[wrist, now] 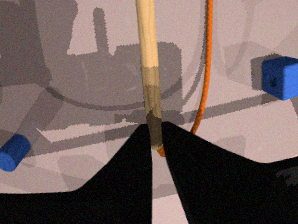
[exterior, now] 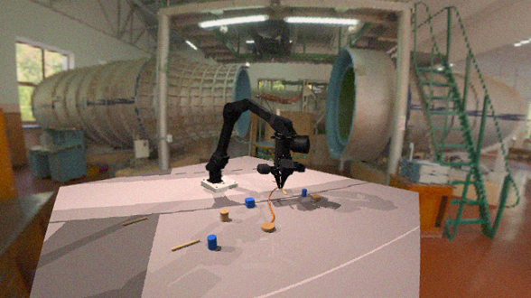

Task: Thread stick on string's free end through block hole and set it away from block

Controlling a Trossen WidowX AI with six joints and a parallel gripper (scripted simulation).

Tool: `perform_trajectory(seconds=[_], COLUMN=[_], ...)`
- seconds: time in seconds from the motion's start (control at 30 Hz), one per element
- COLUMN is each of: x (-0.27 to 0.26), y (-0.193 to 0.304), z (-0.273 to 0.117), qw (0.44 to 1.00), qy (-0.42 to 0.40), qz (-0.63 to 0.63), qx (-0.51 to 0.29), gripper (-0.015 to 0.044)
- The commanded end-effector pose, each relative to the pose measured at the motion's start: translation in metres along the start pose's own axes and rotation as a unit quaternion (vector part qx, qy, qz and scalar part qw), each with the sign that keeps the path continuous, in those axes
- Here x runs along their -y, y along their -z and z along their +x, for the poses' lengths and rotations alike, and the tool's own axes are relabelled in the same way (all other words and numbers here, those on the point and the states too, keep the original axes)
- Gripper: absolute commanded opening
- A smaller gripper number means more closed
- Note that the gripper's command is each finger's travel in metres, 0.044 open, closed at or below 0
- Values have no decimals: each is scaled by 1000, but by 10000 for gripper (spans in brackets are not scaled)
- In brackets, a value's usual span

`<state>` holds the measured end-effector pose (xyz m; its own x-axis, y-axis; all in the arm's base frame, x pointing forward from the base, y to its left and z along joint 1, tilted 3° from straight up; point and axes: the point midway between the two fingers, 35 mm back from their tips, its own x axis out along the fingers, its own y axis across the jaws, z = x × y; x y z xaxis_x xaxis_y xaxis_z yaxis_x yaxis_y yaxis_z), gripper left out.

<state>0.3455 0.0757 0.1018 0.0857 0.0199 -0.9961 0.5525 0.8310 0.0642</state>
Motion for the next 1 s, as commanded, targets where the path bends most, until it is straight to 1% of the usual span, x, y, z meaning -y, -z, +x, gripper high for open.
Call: perform_trajectory(seconds=[0.0, 0.23, 0.47, 0.7, 0.97], x=[0, -1, -1, -1, -1], y=[-4, -10, -17, -23, -30], z=[0, 1, 1, 1, 2], qw=[998, 981, 948, 899, 826], qy=[0, 0, 0, 0, 0], qz=[69, 195, 319, 437, 564], qx=[-1, -1, 0, 1, 1], gripper=[0, 0, 0, 0, 0])
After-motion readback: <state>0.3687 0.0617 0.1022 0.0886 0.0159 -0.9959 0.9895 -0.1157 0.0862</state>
